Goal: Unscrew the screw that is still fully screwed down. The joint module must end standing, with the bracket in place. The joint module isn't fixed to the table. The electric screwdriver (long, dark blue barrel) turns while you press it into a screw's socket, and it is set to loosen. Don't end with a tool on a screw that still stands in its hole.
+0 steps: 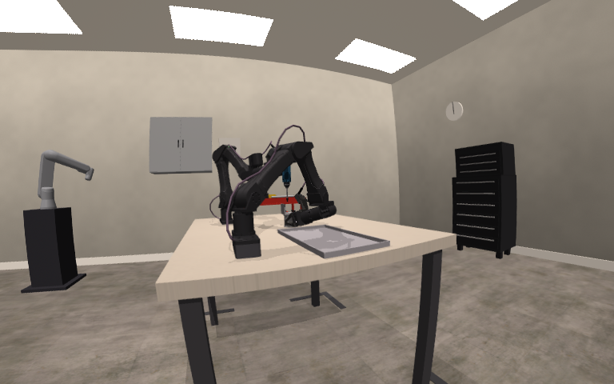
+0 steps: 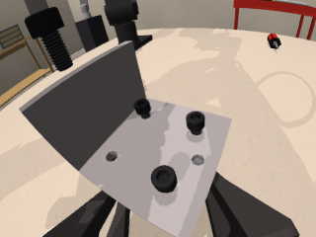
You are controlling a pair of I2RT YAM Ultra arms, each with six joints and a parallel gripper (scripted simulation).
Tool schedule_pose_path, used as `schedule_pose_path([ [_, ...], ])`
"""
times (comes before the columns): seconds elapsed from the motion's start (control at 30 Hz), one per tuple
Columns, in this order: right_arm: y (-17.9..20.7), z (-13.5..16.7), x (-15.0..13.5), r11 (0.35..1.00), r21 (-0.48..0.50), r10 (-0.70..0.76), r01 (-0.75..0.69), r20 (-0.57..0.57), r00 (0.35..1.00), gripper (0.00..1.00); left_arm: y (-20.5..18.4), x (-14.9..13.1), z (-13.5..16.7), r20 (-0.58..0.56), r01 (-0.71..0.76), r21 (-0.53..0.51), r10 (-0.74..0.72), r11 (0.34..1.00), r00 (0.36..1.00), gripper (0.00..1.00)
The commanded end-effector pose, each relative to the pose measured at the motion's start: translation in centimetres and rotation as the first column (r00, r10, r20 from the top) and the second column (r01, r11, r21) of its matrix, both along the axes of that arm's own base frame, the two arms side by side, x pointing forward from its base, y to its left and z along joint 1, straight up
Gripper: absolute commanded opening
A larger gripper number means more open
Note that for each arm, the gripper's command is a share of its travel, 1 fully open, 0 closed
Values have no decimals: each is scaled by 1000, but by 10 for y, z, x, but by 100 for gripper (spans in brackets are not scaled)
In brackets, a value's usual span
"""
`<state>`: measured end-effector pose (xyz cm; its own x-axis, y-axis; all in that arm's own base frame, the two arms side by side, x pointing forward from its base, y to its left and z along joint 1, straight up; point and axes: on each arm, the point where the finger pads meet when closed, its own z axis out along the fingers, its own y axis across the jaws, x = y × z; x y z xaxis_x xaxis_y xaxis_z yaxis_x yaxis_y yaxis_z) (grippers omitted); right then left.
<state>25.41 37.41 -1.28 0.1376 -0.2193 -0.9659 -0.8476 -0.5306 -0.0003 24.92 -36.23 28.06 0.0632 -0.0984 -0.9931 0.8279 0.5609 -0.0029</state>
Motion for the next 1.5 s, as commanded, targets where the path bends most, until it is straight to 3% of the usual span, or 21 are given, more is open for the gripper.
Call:
schedule_pose_path([
  [0.0,7,11,2,999,38,15,-15,3,1000,59,4,-1,58,82,5,-135,6,991,997,42],
  [0.53,7,11,2,999,38,15,-15,3,1000,59,13,-6,58,82,5,-135,6,991,997,42],
  [0.63,7,11,2,999,38,15,-15,3,1000,59,17,-9,38,58,2,-100,4,995,998,42],
  [0.67,7,11,2,999,38,15,-15,3,1000,59,18,-10,38,58,2,-100,4,995,998,42],
  [0.7,7,11,2,999,38,15,-15,3,1000,59,17,-9,58,82,5,-135,6,991,997,42],
  [0.87,7,11,2,999,38,15,-15,3,1000,59,18,-9,58,82,5,-135,6,991,997,42],
  [0.93,7,11,2,999,38,15,-15,3,1000,59,21,-12,38,58,2,-100,4,995,998,42],
  [1.0,7,11,2,999,38,15,-15,3,1000,59,24,-13,38,59,2,-101,4,995,998,42],
  [1.07,7,11,2,999,38,15,-15,3,1000,59,24,-13,57,82,4,-134,7,991,997,42],
  [1.17,7,11,2,999,38,15,-15,3,1000,59,29,-16,37,58,1,-100,5,995,998,42],
  [1.27,7,11,2,999,38,15,-15,3,1000,59,30,-16,57,82,3,-134,8,991,997,42],
  [1.43,7,11,2,999,38,15,-15,3,1000,59,31,-17,57,82,3,-134,8,991,997,42],
  [1.47,7,11,2,999,38,15,-15,3,1000,59,33,-18,46,69,1,-115,7,993,998,42],
])
